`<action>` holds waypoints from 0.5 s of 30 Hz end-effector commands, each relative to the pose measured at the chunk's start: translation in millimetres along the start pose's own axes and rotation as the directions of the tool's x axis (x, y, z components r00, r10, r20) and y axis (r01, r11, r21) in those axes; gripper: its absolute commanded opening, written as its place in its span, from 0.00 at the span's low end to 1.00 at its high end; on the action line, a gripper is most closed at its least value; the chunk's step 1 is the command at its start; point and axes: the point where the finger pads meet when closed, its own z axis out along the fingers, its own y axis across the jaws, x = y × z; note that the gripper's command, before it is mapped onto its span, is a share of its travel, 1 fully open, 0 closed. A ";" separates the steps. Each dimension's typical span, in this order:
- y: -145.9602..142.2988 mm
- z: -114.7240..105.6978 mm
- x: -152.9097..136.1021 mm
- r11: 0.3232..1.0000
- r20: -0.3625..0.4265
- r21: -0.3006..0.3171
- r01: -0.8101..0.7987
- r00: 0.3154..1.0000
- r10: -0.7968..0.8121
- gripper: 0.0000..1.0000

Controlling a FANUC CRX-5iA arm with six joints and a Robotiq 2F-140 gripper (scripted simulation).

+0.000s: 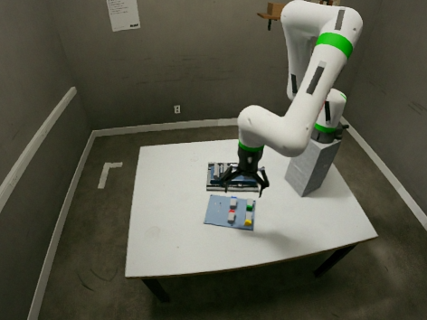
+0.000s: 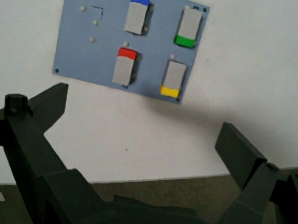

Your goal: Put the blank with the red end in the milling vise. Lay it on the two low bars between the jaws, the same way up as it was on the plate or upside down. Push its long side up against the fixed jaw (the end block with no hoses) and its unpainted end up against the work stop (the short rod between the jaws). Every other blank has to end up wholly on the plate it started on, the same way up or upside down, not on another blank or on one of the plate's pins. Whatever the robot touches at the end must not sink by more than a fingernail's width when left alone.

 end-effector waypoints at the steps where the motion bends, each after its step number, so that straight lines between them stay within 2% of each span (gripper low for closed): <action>1: -0.5 -1.2 -0.6 1.000 0.001 0.001 0.000 1.000 0.000 1.00; 15: 0.5 -3.2 -3.0 1.000 0.001 0.001 0.000 1.000 0.000 1.00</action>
